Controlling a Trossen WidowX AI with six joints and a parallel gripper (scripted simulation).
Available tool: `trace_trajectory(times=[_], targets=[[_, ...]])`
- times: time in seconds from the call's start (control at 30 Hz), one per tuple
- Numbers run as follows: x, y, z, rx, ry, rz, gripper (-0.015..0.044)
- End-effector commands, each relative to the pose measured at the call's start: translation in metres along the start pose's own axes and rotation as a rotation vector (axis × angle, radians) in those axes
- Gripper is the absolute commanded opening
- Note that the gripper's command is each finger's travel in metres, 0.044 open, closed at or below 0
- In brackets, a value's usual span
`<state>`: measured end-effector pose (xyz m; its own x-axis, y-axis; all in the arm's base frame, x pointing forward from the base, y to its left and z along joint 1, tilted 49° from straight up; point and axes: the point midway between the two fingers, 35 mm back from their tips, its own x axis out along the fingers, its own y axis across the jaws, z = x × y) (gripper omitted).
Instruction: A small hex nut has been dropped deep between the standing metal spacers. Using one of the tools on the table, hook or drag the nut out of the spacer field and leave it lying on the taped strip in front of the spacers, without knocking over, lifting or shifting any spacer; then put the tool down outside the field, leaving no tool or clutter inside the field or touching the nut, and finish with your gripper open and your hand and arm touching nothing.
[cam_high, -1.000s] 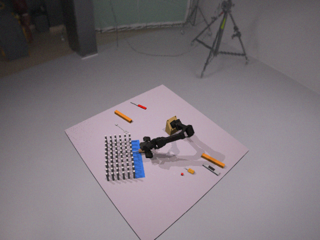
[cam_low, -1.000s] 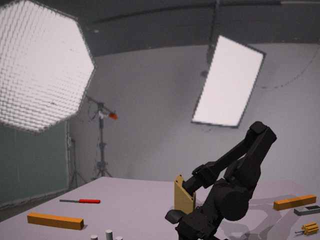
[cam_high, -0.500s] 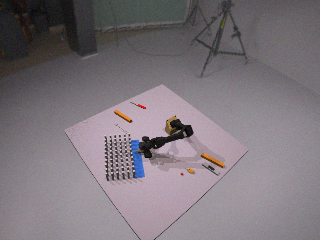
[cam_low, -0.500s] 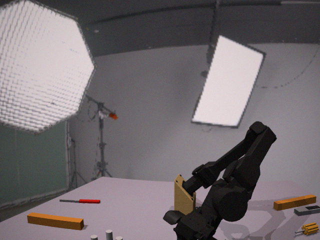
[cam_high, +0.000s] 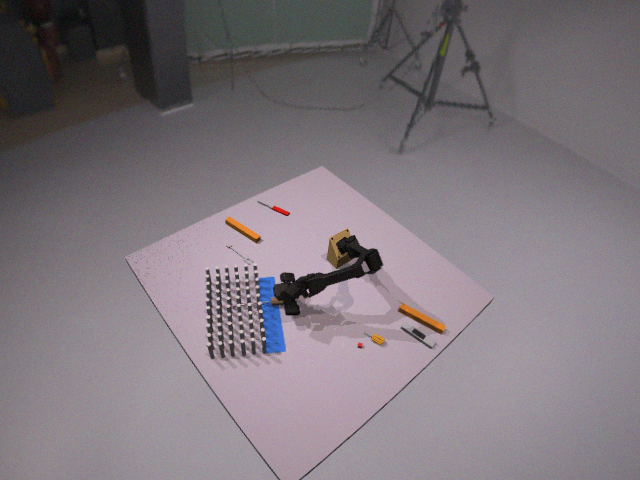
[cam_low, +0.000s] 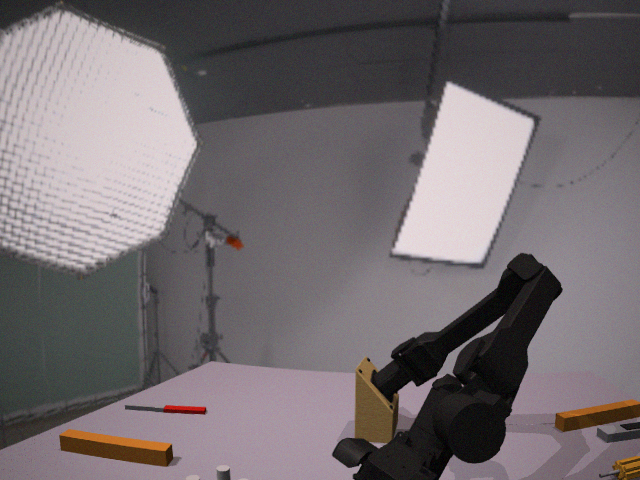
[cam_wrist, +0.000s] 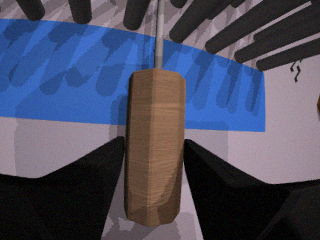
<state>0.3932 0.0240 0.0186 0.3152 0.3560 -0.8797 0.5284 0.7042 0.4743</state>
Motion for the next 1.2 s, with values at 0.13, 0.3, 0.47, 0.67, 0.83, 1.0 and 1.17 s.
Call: trace_trajectory(times=[0.13, 0.3, 0.47, 0.67, 0.83, 1.0, 1.17], targets=[[0.0069, -0.0038, -0.0021, 0.014, 0.0, -0.008, 0.0], [0.0091, -0.0048, -0.0017, 0.015, 0.001, -0.009, 0.0], [0.0107, -0.0055, -0.0017, 0.016, 0.007, -0.008, 0.0], [0.0133, -0.0074, -0.0019, 0.017, 0.02, -0.004, 0.0], [0.014, -0.0085, -0.0017, 0.015, 0.025, -0.002, 0.0], [0.0132, -0.0071, -0.0019, 0.015, 0.025, -0.002, 0.0], [0.0109, -0.0049, -0.0039, 0.014, 0.025, -0.002, 0.0]])
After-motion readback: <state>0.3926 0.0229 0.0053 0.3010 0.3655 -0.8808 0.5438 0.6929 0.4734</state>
